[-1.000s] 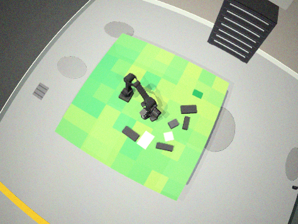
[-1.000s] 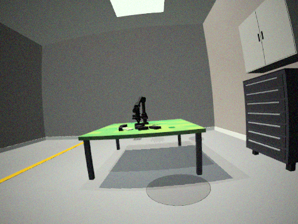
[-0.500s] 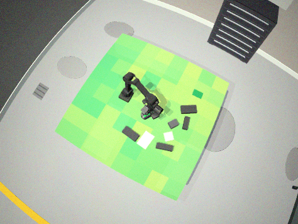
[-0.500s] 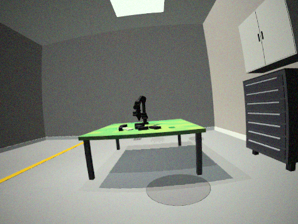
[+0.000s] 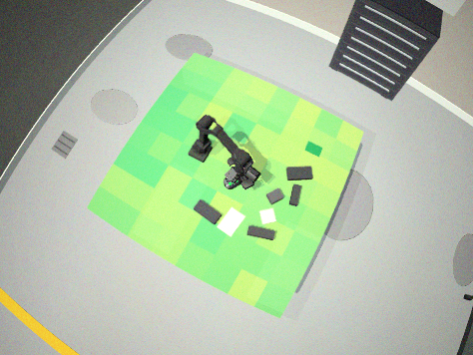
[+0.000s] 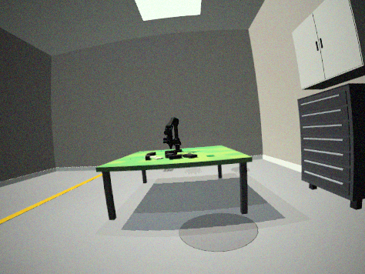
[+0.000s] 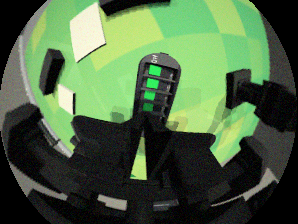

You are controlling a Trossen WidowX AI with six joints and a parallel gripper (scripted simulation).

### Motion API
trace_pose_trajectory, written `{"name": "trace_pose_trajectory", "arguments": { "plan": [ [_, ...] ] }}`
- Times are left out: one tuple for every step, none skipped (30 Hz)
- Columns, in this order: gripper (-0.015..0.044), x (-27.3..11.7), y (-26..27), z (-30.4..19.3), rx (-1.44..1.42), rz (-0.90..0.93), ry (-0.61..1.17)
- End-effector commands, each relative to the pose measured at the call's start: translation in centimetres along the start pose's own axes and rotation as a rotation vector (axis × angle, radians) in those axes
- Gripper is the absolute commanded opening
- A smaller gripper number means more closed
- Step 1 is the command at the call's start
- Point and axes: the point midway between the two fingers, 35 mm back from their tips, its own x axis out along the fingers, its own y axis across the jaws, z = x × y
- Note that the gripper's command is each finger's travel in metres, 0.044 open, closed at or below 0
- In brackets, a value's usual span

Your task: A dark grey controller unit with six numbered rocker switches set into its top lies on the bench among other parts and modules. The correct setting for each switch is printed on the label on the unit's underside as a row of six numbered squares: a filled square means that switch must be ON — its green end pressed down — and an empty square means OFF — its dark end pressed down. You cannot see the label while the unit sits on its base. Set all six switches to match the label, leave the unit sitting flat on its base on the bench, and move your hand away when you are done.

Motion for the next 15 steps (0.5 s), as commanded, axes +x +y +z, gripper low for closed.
{"name": "trace_pose_trajectory", "arguments": {
  "plan": [
    [0.0,0.7,-0.1,0.0,0.005,-0.004,-0.002],
    [0.0,0.9,-0.1,0.0,0.005,-0.004,-0.002],
    [0.0,1.0,-0.1,0.0,0.005,-0.004,-0.002],
    [0.0,1.2,-0.1,0.0,0.005,-0.004,-0.002],
    [0.0,1.3,-0.1,0.0,0.005,-0.004,-0.002],
    [0.0,1.5,-0.1,0.0,0.005,-0.004,-0.002],
    [0.0,1.7,-0.1,0.0,0.005,-0.004,-0.003],
    [0.0,1.8,-0.1,0.0,0.005,-0.004,-0.003],
    [0.0,2.0,-0.1,0.1,0.005,-0.004,-0.003],
    [0.0,2.1,-0.1,0.1,0.005,-0.004,-0.003],
    [0.0,2.2,-0.1,0.1,0.005,-0.004,-0.003],
    [0.0,2.2,-0.1,0.1,0.005,-0.004,-0.003],
    [0.0,2.3,-0.1,0.1,0.005,-0.004,-0.003],
    [0.0,2.5,-0.1,0.1,0.005,-0.004,-0.003],
    [0.0,2.6,-0.1,0.1,0.005,-0.004,-0.003]
  ]
}}
